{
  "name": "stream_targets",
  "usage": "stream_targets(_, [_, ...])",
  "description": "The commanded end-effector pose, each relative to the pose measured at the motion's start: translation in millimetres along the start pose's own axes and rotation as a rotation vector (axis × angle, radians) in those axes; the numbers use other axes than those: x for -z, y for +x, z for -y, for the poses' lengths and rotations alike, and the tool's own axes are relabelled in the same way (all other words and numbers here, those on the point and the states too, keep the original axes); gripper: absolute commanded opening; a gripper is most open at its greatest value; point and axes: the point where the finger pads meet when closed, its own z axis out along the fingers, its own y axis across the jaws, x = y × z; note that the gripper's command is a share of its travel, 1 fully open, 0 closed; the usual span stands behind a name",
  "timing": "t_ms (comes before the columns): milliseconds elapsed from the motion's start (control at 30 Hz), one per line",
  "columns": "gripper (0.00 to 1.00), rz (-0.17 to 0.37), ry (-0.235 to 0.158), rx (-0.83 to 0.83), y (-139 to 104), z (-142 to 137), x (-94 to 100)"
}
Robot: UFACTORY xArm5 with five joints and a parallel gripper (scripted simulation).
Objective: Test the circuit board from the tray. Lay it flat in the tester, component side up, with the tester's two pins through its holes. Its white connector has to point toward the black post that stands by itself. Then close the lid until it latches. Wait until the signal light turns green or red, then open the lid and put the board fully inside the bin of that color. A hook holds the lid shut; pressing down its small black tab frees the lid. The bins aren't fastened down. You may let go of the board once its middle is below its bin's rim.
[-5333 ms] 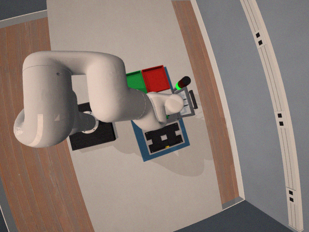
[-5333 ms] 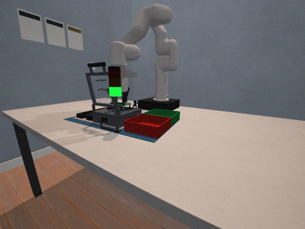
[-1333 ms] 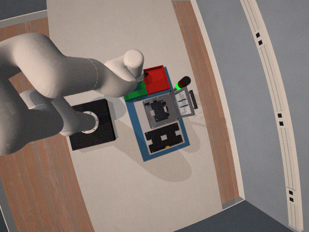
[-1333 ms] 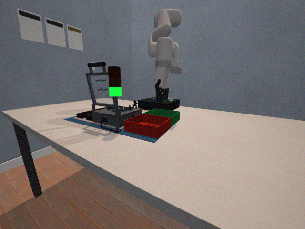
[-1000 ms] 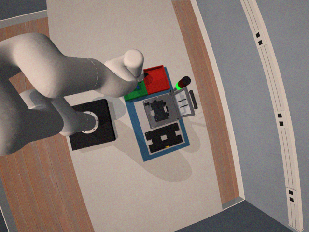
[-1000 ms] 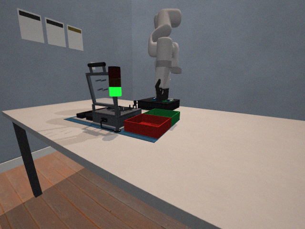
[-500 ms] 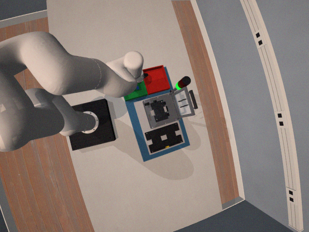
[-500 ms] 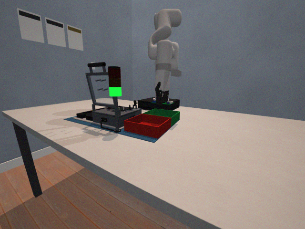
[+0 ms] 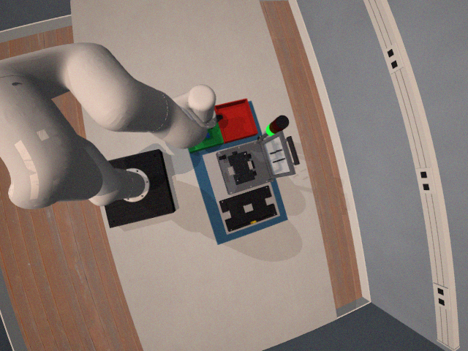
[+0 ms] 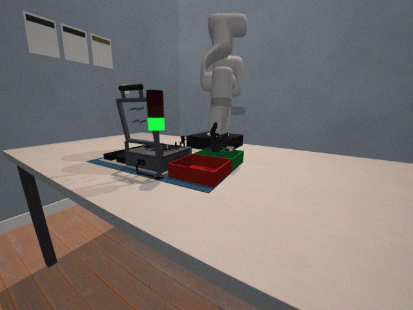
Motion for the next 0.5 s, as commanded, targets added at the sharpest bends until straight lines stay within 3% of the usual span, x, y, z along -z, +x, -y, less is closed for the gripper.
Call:
stream_targets(0, [0.79,-0.002,-0.005,0.000,1,-2,-7.7])
stream_targets(467, [0.79,-0.002,-0.005,0.000,2,-2,-37.6])
